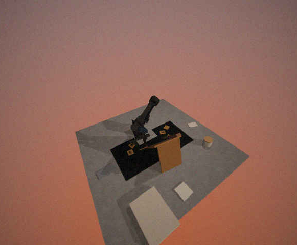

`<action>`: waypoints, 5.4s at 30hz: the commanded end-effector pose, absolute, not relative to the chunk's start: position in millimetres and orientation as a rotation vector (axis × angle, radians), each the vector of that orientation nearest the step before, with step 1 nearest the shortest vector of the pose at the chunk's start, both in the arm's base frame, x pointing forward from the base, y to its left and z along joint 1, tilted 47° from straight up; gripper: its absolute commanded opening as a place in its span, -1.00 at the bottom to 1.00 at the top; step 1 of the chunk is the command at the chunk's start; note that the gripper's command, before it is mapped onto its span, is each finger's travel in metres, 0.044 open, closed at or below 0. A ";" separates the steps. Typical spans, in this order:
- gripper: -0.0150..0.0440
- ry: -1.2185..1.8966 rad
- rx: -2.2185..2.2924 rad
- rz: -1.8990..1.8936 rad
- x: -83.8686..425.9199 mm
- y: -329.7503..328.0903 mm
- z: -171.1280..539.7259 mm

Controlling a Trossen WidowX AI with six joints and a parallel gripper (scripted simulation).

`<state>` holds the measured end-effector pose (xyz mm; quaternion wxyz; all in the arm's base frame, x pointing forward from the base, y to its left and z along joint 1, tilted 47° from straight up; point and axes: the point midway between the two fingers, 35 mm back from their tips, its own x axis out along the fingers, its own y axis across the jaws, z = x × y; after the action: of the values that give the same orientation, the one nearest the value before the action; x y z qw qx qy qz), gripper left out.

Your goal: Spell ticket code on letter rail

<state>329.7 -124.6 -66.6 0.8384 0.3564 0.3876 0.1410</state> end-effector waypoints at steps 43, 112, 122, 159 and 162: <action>-0.49 0.822 0.754 0.294 330.9 -107.9 -49.5; -0.49 0.823 0.757 0.295 332.8 -83.5 -25.0; -0.49 0.823 0.757 0.295 333.1 -79.9 -21.4; -0.49 0.823 0.758 0.296 333.5 -68.1 -10.5; -0.49 0.823 0.758 0.296 333.6 -66.7 -9.2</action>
<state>333.1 -68.4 -11.5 0.8361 0.3596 0.3892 0.1416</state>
